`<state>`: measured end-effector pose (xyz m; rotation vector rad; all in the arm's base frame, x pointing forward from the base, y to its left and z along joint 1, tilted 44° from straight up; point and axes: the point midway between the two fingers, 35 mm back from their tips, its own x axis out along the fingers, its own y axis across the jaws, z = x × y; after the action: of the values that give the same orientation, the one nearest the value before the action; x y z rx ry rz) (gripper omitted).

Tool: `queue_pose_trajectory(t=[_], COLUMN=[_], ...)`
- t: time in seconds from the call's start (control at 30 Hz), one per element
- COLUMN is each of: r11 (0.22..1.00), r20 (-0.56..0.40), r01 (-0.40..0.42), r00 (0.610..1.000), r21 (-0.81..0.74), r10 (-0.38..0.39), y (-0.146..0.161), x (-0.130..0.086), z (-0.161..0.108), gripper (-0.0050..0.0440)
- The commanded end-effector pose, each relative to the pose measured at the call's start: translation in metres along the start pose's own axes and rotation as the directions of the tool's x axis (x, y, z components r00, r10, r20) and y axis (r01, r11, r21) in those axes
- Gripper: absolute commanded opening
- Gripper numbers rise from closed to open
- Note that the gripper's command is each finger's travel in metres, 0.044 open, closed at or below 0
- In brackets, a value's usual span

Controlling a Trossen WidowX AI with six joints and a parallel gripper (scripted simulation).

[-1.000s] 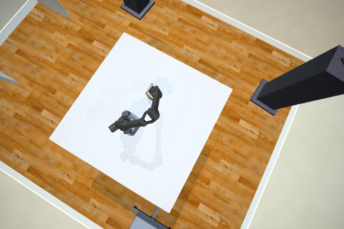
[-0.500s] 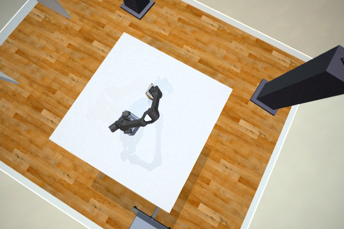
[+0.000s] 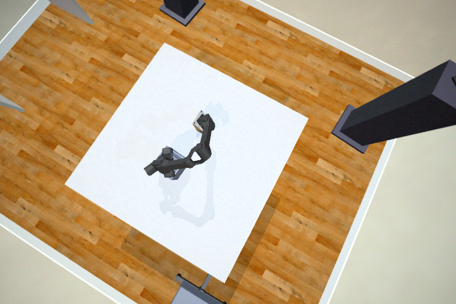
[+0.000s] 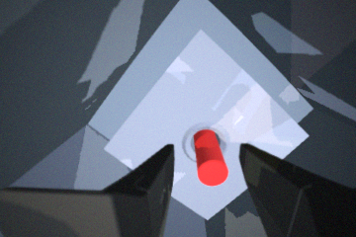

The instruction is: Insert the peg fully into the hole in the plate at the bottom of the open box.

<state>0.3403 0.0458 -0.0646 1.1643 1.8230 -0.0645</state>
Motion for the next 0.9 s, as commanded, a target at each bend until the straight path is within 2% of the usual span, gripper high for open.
queue_pose_trajectory(t=[0.0,0.17,0.4,0.87], r11=[1.0,1.0,1.0,1.0], r20=[0.0,0.0,0.001,-0.001], r01=[0.0,0.0,0.0,-0.003], r00=[1.0,1.0,1.0,1.0], r21=[-0.001,-0.001,0.0,0.002], r10=[0.0,0.0,0.0,0.003], y=[0.0,0.0,0.001,0.0], x=[0.0,-0.001,-0.012,-0.066], z=[0.0,0.0,0.001,0.001], gripper=[0.015,0.015,0.015,0.015])
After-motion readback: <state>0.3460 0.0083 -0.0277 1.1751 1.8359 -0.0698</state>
